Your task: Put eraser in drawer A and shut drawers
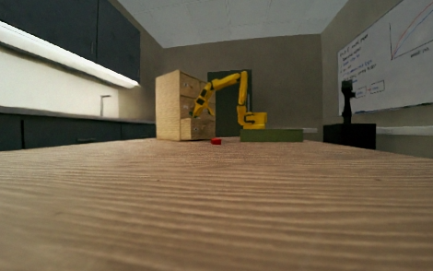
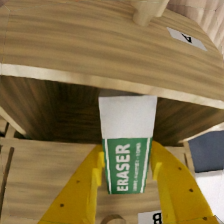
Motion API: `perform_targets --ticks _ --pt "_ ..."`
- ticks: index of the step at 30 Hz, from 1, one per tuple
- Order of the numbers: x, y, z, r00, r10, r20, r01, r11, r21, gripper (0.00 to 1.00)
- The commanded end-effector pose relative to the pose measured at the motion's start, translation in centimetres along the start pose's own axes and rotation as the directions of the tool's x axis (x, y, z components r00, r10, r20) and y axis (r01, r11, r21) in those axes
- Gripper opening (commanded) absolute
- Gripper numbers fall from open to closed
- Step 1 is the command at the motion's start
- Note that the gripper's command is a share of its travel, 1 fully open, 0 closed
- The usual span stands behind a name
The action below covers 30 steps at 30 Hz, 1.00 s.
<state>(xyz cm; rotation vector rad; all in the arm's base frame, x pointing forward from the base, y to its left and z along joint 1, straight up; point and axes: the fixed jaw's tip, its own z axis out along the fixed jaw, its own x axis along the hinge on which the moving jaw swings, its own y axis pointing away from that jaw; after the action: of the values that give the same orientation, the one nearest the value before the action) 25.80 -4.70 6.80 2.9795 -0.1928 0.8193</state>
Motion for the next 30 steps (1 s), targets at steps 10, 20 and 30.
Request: perform_targets --ticks 10,20,30 --pt "-0.48 -0.08 0.37 1.0 0.006 0.016 -0.006 1.0 0.002 0.0" --pt "-0.48 -0.08 0.37 1.0 0.006 0.016 -0.006 1.0 0.002 0.06" --pt "-0.48 -0.08 0.37 1.0 0.006 0.017 -0.006 1.0 0.002 0.15"
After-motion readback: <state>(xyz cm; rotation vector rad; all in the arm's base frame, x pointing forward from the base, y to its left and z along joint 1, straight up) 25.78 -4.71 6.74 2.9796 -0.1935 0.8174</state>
